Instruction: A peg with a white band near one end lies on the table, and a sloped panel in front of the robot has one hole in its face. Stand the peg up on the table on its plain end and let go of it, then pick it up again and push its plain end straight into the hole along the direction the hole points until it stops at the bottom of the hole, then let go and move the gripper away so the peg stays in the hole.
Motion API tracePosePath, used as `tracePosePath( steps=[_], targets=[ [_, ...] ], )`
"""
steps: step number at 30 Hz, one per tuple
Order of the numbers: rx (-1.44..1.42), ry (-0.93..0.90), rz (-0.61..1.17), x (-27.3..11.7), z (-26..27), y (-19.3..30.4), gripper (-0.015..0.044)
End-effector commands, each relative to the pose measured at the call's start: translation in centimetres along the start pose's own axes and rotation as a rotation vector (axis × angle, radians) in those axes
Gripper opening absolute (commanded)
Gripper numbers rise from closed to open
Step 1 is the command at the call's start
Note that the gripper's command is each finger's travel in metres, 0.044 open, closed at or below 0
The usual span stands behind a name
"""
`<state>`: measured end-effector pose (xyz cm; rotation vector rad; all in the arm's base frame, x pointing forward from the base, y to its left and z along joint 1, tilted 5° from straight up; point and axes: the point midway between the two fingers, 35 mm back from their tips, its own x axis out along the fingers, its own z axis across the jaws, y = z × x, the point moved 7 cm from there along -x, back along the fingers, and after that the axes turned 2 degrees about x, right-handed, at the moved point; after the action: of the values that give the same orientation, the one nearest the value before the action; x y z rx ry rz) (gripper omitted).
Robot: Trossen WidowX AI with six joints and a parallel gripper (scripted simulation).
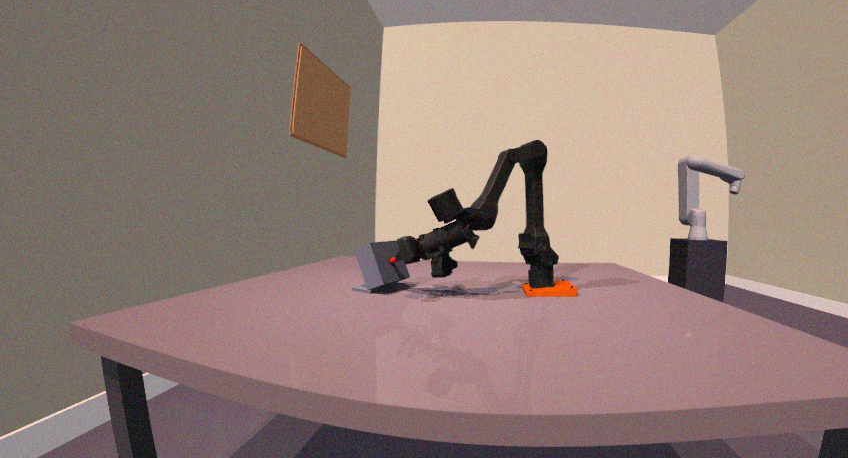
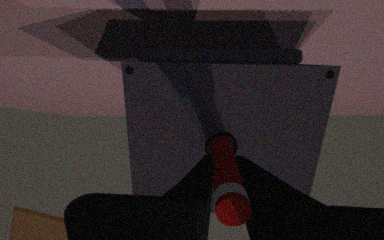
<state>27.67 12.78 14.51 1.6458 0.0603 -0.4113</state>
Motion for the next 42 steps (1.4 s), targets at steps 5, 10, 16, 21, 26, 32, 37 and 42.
tracePosePath(
  steps=[5,10,16,21,26,32,37,42],
  targets=[
    [0.0,0.003,0.003,0.4,-0.1,0.2,0.0],
    [0.0,0.003,0.003,0.5,-0.2,0.3,0.0],
    [-0.001,-0.002,-0.001,0.4,0.0,0.1,0.0],
    [-0.001,-0.002,-0.001,0.4,0.0,0.1,0.0053],
    [-0.001,-0.002,-0.001,0.4,0.0,0.1,0.0184],
    [-0.001,-0.002,-0.001,0.4,0.0,0.1,0.0341],
    [0.0,-0.002,-0.003,-0.1,-0.1,0.1,0.044],
    [0.001,-0.002,-0.007,-0.8,-0.3,0.0,0.044]
  ],
)
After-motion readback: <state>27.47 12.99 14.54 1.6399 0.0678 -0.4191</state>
